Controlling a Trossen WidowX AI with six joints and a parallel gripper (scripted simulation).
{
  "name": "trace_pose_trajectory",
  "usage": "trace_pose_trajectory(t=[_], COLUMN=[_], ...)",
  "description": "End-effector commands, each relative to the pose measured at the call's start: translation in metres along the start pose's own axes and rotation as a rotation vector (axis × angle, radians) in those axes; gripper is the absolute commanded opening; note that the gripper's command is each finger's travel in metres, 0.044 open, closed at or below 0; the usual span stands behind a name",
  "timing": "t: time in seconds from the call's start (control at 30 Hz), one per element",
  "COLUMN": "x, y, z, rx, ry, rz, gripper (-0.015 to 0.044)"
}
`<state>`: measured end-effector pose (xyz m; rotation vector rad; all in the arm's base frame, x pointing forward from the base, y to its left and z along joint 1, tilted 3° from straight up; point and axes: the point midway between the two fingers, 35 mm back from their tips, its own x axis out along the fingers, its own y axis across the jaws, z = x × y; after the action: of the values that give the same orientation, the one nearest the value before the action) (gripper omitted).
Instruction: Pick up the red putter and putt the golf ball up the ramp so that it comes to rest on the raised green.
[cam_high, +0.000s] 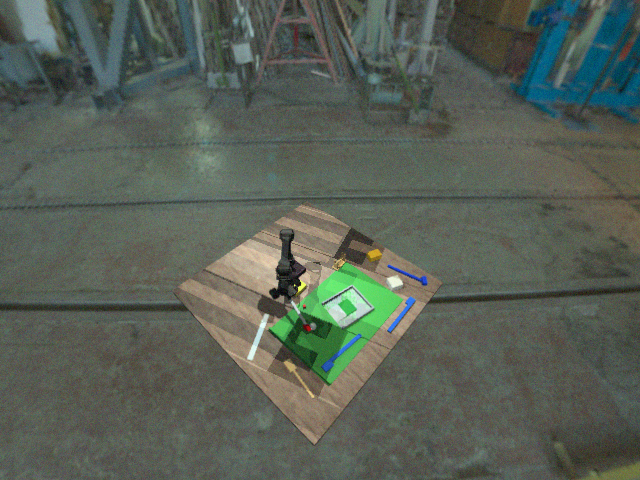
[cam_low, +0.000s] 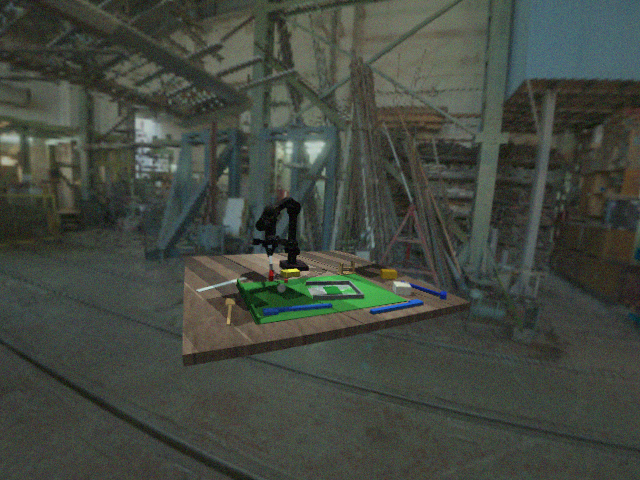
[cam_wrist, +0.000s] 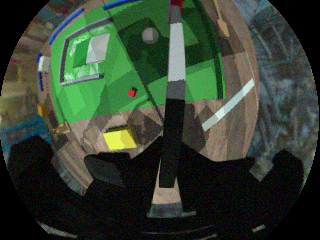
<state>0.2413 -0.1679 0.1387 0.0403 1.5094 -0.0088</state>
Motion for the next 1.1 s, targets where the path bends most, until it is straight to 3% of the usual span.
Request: trace_pose_trajectory(t=[0.0, 1.07], x=[0.015, 0.052], y=[0.0, 0.001], z=[0.0, -0.001], rx=[0.005, 0.001], ry=[0.001, 0.004], rz=[0.002, 0.003], gripper=[0.0, 0.0])
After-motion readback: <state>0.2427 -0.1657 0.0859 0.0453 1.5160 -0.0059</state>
